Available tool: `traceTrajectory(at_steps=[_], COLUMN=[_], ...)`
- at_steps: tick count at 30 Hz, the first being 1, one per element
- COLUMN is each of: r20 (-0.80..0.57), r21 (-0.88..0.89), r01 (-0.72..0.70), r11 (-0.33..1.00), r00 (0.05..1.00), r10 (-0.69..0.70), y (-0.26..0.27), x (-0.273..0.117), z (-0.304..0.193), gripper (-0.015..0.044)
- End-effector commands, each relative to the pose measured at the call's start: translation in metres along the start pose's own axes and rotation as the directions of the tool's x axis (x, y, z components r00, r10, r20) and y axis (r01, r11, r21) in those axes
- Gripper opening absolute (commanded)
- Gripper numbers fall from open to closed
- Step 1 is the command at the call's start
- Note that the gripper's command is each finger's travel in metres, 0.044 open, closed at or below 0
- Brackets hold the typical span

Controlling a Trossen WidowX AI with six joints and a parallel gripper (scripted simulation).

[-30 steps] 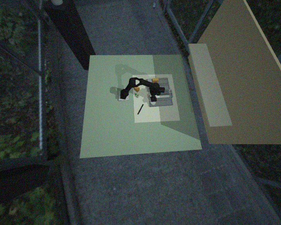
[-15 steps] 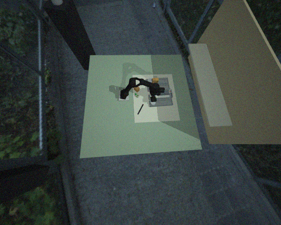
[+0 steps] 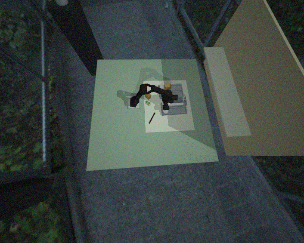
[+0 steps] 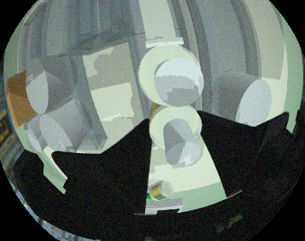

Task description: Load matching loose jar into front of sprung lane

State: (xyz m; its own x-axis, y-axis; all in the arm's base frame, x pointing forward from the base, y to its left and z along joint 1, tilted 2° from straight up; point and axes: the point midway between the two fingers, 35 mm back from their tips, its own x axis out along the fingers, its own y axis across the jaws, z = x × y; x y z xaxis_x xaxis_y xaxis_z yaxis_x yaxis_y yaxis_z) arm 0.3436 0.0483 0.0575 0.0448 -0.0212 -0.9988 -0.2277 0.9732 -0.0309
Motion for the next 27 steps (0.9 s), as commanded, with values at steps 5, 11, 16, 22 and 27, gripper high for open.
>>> traceTrajectory(at_steps=[5,11,16,22,27], r20=[0.020,0.020,0.020,0.019,0.019], r21=[0.005,0.005,0.005,0.005,0.005], r01=[0.000,0.000,0.000,0.000,0.000], r11=[1.000,1.000,1.000,1.000,1.000], r00=[1.000,1.000,1.000,1.000,1.000], r10=[0.000,0.000,0.000,0.000,0.000], y=[-0.0003,-0.0003,-0.0003,-0.0003,-0.0003], x=[-0.0002,-0.0001,-0.0001,-0.0001,0.0000], z=[0.0028,0.0018,0.0010,0.0000,-0.0008], gripper=[0.0000,0.0000,0.0000,0.0000,0.0000])
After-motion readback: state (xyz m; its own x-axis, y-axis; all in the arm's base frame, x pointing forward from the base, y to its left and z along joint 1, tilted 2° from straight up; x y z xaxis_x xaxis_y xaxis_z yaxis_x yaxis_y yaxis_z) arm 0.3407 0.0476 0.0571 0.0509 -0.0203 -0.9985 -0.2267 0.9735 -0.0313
